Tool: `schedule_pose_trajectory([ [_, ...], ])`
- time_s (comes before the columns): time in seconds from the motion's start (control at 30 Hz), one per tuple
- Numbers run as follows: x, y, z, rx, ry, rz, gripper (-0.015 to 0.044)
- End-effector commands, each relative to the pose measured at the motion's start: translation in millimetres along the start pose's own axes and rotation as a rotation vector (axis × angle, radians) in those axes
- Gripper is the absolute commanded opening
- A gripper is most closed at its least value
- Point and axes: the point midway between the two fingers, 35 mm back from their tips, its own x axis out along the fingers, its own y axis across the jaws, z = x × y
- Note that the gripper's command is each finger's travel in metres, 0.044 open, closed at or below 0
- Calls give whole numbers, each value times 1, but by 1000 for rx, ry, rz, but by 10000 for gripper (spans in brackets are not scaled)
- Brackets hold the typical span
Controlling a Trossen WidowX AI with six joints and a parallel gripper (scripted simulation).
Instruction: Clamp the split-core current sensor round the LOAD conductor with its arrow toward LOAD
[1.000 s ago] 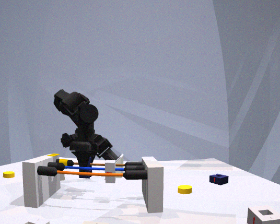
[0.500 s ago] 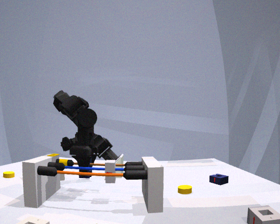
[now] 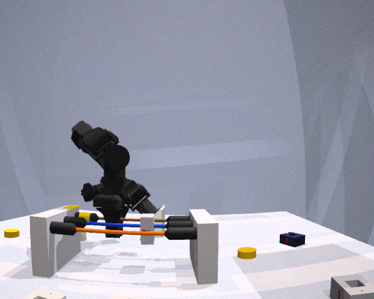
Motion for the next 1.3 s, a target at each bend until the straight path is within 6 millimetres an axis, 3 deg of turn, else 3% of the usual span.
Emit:
schedule_pose_trajectory([
  [0.0,-1,0,0,2,1,1,287],
  [0.37,-1,0,0,2,1,1,0],
  [1.27,-1,0,0,2,1,1,0],
])
